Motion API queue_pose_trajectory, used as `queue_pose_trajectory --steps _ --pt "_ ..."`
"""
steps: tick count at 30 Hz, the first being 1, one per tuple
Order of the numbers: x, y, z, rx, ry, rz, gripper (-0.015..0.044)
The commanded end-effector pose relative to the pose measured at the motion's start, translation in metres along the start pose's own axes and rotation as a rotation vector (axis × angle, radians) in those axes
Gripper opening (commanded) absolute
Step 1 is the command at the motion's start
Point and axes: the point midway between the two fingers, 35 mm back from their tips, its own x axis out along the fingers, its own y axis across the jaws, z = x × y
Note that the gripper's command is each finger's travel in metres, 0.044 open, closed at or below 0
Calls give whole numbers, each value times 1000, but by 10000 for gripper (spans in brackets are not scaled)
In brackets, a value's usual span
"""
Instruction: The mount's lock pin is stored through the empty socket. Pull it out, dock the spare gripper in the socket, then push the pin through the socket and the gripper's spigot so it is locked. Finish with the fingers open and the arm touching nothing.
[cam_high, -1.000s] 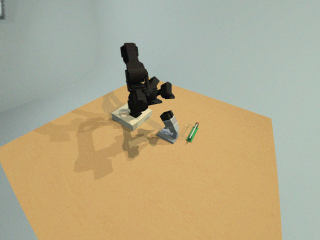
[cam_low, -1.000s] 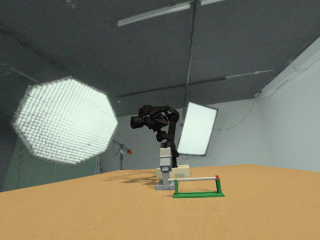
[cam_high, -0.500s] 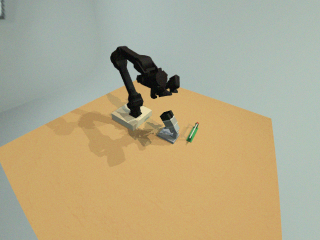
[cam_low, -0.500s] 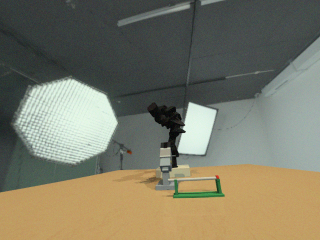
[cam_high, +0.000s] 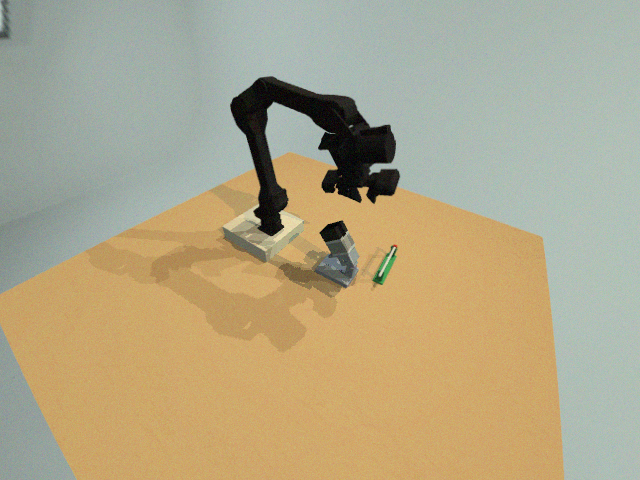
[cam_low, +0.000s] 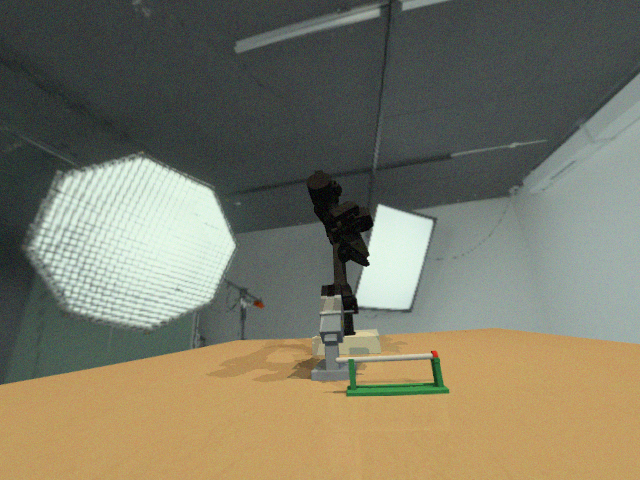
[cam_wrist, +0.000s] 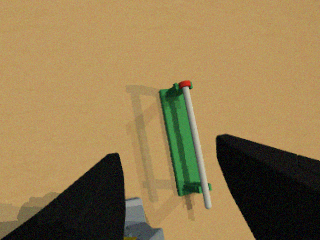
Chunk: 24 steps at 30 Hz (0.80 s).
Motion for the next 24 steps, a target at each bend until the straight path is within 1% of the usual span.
queue_pose_trajectory --steps 1,7,11,13,20,24 --pt "21 -24 -7 39 163 113 180" --pt "60 -57 -13 47 450 237 180" --pt "87 -74 -16 31 656 283 180" --pt "97 -79 -16 20 723 290 180" --pt "98 -80 -16 18 731 291 180" --pt "106 -78 -21 18 731 291 180"
